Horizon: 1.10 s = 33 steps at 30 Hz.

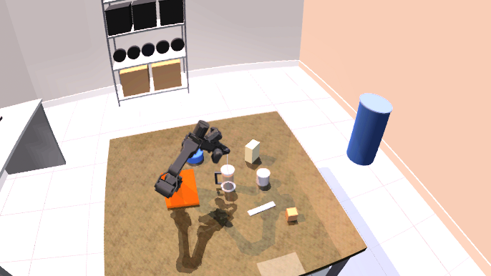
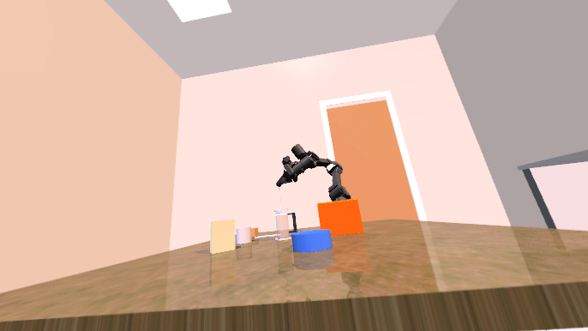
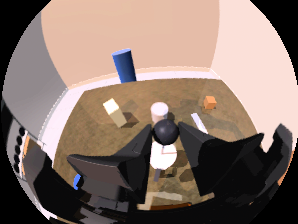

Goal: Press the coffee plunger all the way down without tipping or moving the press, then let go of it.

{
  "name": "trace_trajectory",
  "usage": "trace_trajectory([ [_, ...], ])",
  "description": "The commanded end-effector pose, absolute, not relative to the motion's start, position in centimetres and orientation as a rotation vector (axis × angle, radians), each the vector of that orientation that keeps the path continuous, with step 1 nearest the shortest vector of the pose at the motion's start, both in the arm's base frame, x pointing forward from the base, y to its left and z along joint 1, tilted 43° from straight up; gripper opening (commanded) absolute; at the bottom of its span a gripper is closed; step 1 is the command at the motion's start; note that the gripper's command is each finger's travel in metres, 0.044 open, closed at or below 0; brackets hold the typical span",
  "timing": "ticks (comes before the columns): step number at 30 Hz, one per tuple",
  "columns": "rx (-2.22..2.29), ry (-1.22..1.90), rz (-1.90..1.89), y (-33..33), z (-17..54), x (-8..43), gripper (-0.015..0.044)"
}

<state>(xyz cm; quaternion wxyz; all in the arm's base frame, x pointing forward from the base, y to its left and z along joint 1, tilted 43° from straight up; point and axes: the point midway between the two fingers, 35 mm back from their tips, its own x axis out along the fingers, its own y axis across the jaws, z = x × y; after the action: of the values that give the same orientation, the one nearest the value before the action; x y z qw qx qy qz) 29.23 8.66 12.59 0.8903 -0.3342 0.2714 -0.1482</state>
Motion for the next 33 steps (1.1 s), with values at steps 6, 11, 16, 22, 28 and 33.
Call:
trace_trajectory([
  [6,-0.694,0.566,-0.307,8.3,11.9,29.3,0.0119],
  [11,-0.693,0.569,-0.306,7.9,11.2,29.5,0.0119],
  [16,-0.691,0.571,-0.306,7.4,10.5,29.6,0.0119],
  [22,-0.69,0.573,-0.306,6.9,9.7,29.7,0.0119],
  [28,-0.689,0.574,-0.305,6.3,8.9,29.7,0.0119],
  [33,-0.689,0.575,-0.305,5.8,8.2,29.8,0.0119],
])
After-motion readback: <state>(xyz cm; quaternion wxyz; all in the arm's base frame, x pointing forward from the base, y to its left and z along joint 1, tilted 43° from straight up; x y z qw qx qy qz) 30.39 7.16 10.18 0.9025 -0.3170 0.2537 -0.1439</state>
